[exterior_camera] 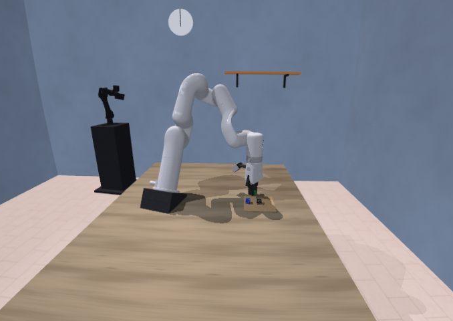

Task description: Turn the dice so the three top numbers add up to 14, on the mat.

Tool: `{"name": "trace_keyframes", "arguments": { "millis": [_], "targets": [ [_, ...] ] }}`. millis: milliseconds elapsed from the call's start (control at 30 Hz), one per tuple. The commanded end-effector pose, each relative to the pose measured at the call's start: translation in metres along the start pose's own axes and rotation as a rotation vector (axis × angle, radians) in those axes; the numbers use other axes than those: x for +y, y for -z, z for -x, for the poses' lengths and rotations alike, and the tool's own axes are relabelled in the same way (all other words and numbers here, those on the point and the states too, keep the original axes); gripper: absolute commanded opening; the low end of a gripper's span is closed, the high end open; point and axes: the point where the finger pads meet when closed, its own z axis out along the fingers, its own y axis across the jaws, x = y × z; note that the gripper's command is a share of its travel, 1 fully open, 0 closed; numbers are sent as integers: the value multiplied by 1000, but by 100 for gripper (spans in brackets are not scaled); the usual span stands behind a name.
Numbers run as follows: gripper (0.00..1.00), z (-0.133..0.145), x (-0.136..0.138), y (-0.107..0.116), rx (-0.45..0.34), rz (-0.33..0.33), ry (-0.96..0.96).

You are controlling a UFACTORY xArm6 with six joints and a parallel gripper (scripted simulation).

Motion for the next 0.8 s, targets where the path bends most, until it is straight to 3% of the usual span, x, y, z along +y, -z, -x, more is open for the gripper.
{"name": "trace_keyframes", "arguments": {
  "millis": [0,767],
  "targets": [
    [15,1,1,1,-3,2,1],
    [15,1,1,7,-3,2,1]
  ]
}}
